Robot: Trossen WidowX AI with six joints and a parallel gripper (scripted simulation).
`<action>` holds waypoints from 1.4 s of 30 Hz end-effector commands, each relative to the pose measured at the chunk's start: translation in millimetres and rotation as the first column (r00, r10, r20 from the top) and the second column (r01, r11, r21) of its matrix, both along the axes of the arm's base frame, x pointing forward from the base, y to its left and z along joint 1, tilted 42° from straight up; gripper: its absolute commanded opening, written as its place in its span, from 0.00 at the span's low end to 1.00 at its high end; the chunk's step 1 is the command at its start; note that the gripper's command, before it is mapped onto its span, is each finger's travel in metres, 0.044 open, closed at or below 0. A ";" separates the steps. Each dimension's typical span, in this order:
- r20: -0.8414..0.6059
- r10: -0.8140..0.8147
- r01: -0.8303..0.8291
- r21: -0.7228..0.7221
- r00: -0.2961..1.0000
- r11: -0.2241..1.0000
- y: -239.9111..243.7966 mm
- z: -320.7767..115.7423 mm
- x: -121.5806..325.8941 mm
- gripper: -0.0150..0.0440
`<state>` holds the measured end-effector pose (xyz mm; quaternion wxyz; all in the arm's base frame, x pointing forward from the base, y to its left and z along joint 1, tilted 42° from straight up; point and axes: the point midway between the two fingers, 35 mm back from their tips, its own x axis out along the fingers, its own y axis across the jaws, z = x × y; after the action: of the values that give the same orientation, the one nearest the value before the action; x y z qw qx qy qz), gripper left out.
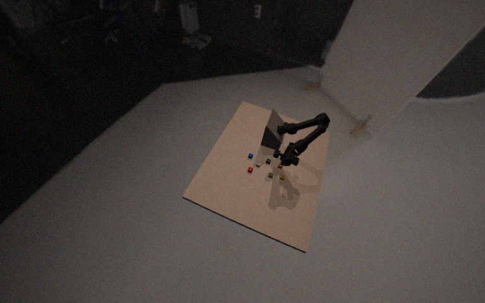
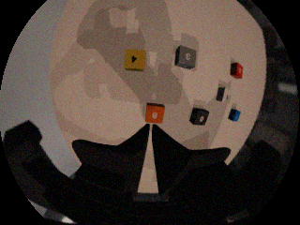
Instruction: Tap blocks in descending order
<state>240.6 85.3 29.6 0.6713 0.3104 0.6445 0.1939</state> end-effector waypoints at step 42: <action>-0.002 -0.008 0.008 0.004 1.000 1.000 -41.5 45.6 -5.6 0.29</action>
<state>237.5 70.1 41.2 0.6641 0.3153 0.6513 0.1883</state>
